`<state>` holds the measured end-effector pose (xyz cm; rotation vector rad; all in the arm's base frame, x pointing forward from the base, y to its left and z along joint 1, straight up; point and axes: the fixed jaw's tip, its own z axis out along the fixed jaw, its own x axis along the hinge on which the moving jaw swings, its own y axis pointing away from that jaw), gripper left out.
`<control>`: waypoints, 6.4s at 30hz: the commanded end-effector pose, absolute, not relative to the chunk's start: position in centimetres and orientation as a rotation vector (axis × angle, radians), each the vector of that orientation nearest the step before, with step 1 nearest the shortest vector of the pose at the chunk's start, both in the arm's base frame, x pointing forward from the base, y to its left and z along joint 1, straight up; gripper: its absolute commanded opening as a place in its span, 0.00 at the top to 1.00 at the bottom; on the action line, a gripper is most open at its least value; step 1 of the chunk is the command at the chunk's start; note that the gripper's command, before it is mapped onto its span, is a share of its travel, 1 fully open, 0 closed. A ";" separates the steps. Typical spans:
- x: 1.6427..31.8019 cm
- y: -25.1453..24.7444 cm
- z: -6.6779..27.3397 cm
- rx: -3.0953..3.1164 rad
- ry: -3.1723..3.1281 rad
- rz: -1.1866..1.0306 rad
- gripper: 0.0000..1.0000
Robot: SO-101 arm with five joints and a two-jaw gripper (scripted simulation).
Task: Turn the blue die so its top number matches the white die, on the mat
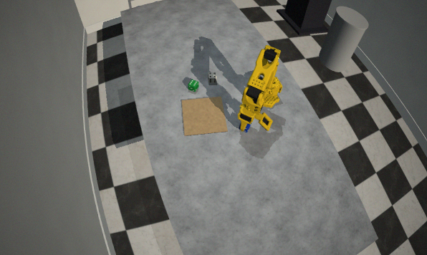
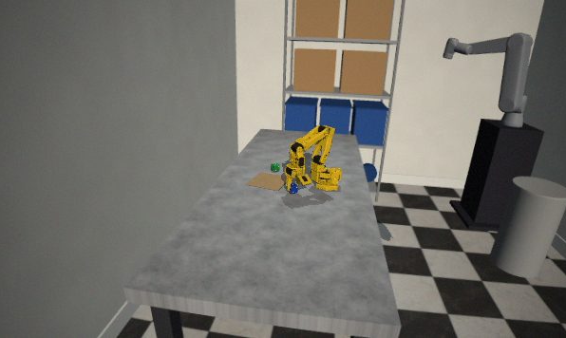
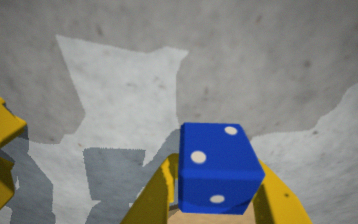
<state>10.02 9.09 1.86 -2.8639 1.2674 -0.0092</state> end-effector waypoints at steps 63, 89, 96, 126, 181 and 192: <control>10.8 9.9 2.0 -2.813 1.227 -0.049 0.70; 10.9 10.0 3.9 -2.813 1.227 -0.049 0.64; 10.8 10.0 5.8 -2.813 1.227 -0.049 0.64; 10.5 9.6 8.1 -2.813 1.227 -0.049 0.64; 10.7 10.2 13.8 -2.322 1.191 -0.247 0.65; 10.7 11.0 13.7 -2.157 1.551 -0.110 0.65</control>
